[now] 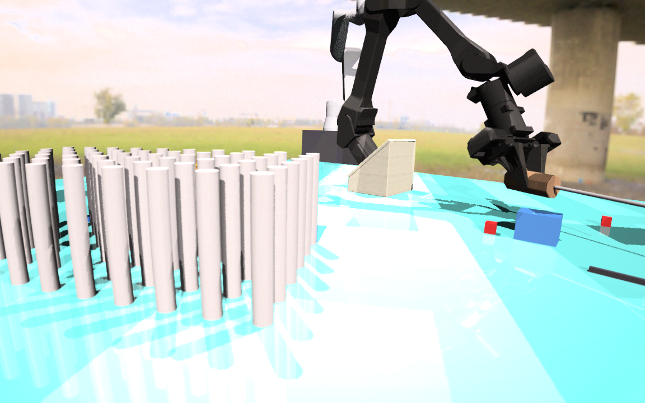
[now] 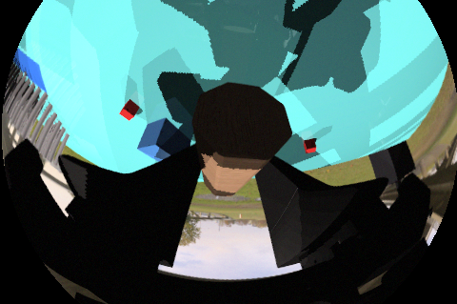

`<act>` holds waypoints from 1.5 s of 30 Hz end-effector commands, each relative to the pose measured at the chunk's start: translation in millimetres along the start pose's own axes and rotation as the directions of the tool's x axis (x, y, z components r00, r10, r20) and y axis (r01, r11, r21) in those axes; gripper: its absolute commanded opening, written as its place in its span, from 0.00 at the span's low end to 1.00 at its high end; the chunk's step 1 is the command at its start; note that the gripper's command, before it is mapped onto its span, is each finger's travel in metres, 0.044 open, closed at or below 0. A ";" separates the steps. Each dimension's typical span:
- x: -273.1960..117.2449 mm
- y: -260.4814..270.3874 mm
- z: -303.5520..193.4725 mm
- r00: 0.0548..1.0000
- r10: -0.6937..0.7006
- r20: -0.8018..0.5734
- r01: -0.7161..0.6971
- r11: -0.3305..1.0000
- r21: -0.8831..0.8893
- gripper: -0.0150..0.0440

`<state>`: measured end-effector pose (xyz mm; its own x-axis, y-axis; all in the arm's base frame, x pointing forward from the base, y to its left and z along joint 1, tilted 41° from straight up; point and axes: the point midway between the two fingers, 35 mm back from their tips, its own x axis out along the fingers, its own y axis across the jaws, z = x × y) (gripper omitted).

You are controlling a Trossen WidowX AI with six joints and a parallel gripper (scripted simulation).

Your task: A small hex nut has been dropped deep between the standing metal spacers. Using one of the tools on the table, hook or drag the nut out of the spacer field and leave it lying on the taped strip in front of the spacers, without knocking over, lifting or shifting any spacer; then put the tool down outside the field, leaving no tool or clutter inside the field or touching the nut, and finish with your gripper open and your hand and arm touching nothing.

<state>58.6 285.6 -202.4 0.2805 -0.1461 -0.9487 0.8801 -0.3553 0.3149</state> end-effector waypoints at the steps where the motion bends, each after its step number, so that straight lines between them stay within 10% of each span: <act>1: 3.0 0.5 2.1 1.000 0.001 -0.004 -0.001 1.000 -0.003 0.25; 45: 31.0 4.1 31.6 1.000 -0.001 0.001 0.001 1.000 0.000 0.34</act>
<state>58.8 249.3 -230.0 0.2793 -0.1491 -0.9486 0.8804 -0.3545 0.3149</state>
